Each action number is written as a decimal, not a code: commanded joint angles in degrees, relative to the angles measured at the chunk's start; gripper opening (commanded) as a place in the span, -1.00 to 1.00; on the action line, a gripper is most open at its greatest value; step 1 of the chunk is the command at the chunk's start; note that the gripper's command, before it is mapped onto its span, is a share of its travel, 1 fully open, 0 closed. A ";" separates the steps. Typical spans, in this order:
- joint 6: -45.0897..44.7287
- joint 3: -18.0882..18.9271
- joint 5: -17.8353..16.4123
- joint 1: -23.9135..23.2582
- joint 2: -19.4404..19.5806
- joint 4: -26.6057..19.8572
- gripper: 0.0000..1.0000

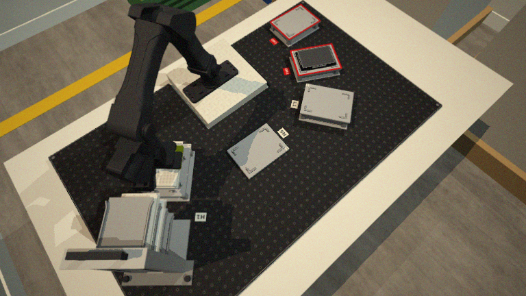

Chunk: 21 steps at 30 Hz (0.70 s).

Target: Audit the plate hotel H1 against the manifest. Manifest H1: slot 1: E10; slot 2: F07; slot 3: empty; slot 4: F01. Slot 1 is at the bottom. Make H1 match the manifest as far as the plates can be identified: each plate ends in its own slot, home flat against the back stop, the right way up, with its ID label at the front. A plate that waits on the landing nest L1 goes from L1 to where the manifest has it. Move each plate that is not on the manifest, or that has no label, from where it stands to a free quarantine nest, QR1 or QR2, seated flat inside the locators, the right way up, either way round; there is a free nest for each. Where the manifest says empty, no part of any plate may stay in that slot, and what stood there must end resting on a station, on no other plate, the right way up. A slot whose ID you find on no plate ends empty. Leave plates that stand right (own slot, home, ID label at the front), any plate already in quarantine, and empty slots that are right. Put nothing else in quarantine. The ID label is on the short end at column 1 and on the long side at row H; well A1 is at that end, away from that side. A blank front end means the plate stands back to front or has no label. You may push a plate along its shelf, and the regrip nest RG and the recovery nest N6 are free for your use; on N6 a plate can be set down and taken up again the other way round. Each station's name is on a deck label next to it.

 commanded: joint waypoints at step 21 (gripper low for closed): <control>0.09 -1.62 0.04 0.07 0.37 2.80 0.72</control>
